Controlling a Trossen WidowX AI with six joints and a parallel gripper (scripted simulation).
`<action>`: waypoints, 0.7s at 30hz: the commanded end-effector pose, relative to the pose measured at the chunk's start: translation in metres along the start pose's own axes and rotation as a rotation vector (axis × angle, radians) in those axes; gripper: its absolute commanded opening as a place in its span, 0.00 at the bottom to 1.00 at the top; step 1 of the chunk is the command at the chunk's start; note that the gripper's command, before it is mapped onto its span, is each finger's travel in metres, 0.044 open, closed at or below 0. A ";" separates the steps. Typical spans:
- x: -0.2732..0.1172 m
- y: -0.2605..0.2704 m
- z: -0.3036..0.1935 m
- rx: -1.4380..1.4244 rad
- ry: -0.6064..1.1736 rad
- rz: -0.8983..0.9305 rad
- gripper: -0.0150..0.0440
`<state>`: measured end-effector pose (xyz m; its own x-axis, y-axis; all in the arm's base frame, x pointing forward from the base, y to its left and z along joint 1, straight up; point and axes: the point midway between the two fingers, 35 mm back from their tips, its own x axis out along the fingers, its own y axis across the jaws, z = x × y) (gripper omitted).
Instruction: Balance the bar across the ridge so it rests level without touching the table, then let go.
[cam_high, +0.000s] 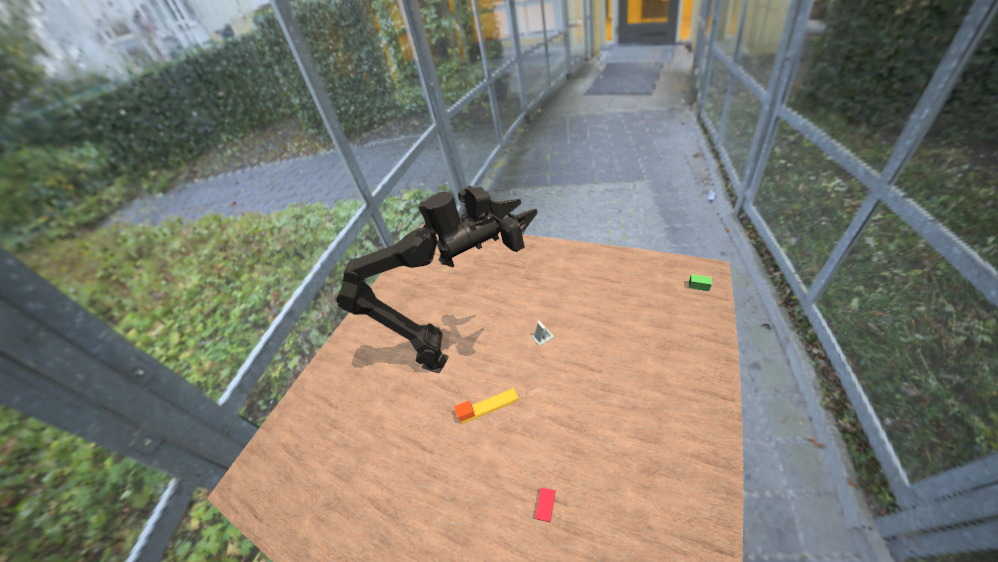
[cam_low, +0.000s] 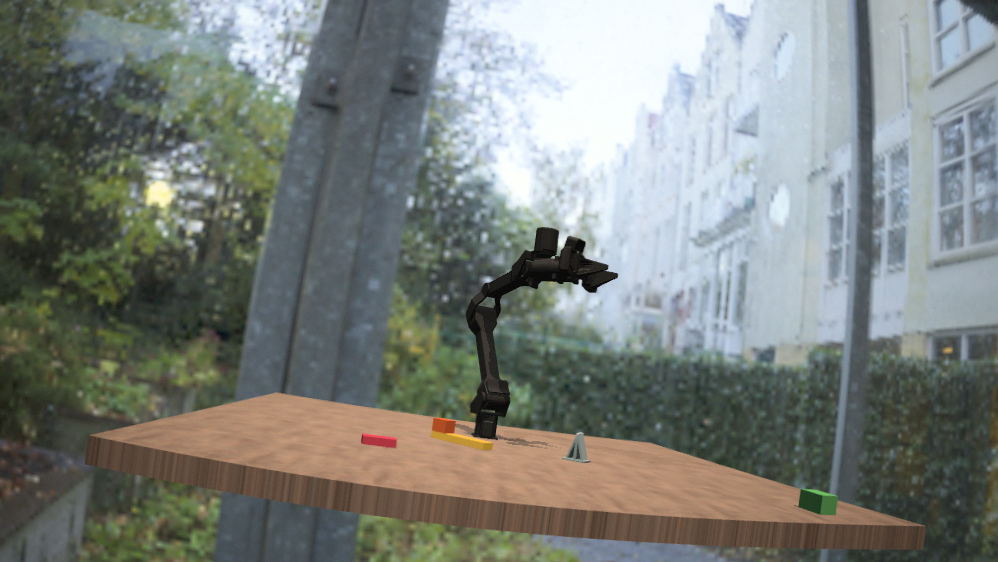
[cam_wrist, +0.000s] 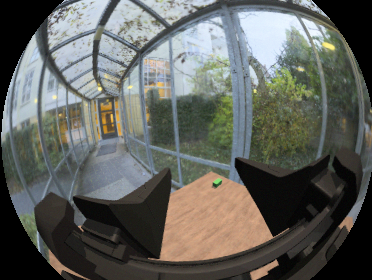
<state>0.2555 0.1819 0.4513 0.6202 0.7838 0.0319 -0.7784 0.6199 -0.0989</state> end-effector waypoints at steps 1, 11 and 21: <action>0.003 -0.033 -0.044 -0.017 0.162 -0.106 0.79; -0.021 -0.091 -0.131 -0.042 0.516 -0.268 0.79; -0.074 -0.125 -0.209 -0.029 0.889 -0.332 0.79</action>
<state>0.3305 0.0633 0.2839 0.7288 0.3300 -0.5999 -0.5550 0.7978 -0.2355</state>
